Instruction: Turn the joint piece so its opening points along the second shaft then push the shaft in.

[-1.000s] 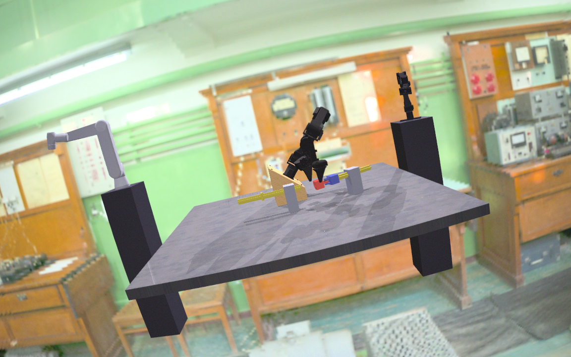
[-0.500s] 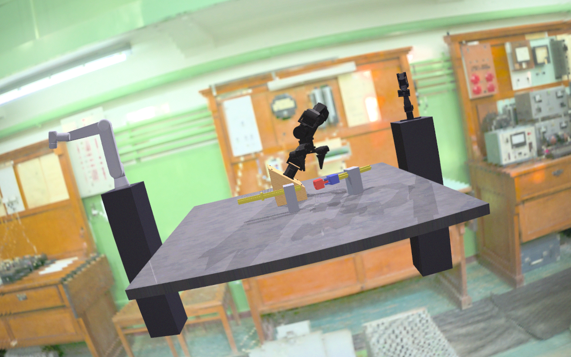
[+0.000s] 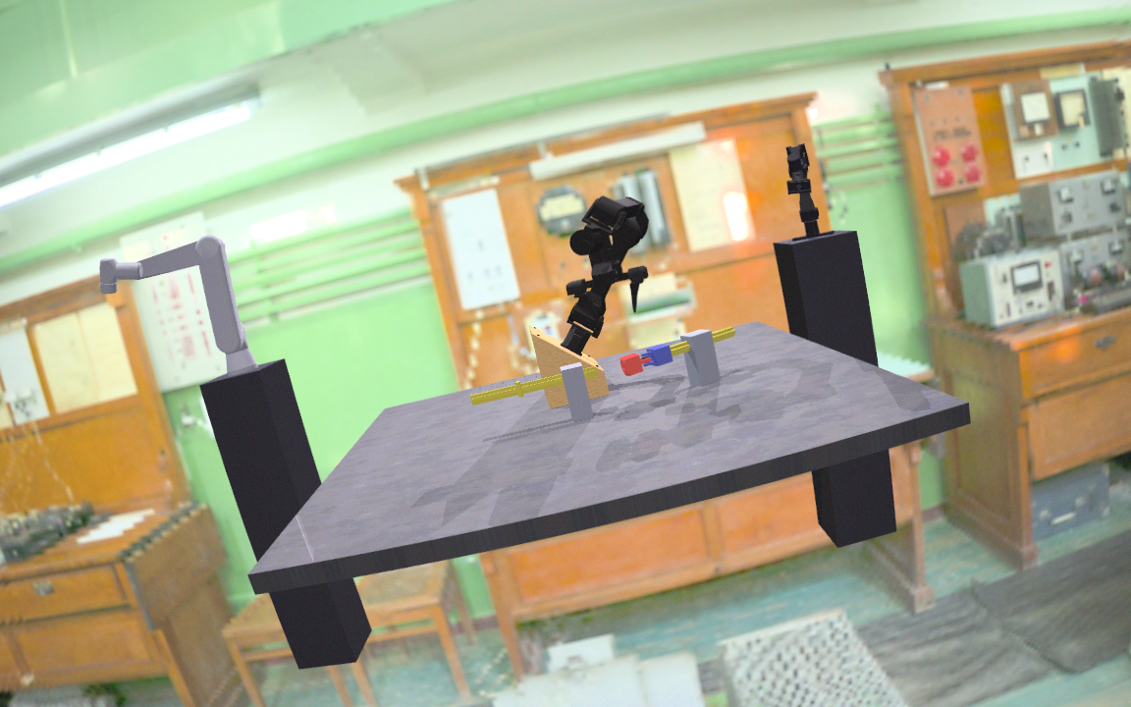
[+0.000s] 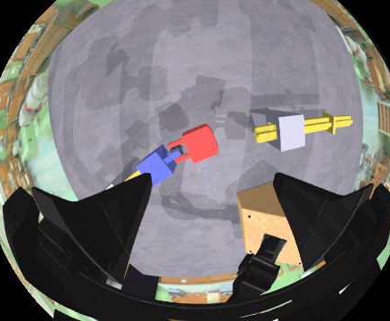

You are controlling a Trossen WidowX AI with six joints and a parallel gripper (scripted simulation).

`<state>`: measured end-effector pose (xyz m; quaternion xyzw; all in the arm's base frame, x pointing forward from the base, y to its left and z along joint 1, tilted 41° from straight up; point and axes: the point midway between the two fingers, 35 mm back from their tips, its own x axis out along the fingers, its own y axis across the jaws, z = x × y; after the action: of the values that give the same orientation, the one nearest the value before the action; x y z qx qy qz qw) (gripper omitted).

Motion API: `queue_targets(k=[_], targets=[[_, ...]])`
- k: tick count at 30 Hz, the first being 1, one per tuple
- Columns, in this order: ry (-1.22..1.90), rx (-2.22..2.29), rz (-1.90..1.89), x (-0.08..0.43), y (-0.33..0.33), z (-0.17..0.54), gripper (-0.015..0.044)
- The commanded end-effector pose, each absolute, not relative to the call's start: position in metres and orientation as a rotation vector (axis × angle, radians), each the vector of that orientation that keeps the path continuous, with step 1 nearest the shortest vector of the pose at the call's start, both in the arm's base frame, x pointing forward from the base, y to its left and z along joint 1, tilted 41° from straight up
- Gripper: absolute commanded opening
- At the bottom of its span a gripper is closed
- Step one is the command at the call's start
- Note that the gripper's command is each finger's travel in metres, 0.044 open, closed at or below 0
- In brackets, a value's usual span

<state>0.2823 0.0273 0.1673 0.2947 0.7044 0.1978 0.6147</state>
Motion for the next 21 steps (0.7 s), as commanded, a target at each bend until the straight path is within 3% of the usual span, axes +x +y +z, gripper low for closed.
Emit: queue_targets(k=[1,10,21], targets=[[1.613,0.648,0.481,0.283,0.024,0.17,0.044],[1.546,0.492,0.628,0.295,-0.001,0.104,0.044],[1.572,0.546,0.579,0.295,-0.001,0.101,0.044]])
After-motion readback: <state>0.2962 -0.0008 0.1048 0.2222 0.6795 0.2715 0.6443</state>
